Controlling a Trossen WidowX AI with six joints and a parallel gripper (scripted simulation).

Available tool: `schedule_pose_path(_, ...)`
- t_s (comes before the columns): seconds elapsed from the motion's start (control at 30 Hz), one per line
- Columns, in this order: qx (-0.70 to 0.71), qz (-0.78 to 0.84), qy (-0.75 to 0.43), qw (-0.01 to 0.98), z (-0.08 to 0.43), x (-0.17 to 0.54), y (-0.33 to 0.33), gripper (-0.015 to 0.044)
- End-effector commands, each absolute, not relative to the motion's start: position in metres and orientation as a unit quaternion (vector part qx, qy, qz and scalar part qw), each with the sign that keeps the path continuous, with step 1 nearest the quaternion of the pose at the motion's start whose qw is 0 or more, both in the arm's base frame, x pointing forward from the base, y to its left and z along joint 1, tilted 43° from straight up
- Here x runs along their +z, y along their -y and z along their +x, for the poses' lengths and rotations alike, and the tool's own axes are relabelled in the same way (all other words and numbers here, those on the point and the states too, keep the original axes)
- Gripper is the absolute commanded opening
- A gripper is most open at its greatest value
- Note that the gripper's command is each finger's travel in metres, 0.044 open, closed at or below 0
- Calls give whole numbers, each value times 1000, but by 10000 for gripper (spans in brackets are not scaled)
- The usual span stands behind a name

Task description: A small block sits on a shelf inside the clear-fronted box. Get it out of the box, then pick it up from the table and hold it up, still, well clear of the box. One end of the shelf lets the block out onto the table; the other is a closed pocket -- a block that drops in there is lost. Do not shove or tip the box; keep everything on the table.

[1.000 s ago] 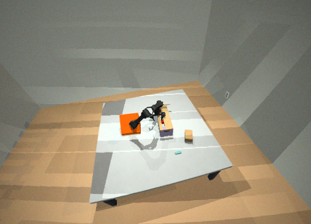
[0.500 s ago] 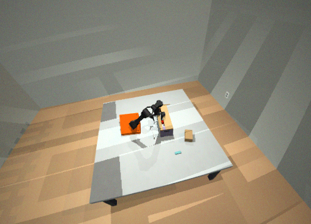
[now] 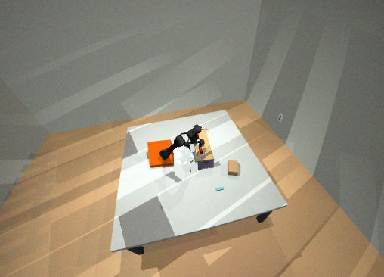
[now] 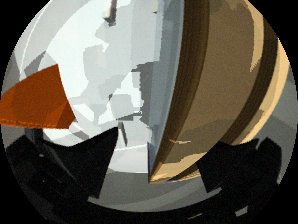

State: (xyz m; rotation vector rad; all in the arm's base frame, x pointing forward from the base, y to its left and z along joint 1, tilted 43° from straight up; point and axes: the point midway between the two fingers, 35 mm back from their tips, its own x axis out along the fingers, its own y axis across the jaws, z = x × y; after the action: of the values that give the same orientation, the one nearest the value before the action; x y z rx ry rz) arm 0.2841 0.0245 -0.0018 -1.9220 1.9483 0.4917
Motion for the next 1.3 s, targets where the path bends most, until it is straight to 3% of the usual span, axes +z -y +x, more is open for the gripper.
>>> schedule_pose_path(0.0, 173, -681, -689, 179, 284, 3, -20, 400)
schedule_pose_path(1.27, 173, -681, -689, 178, 283, 13, -8, 400)
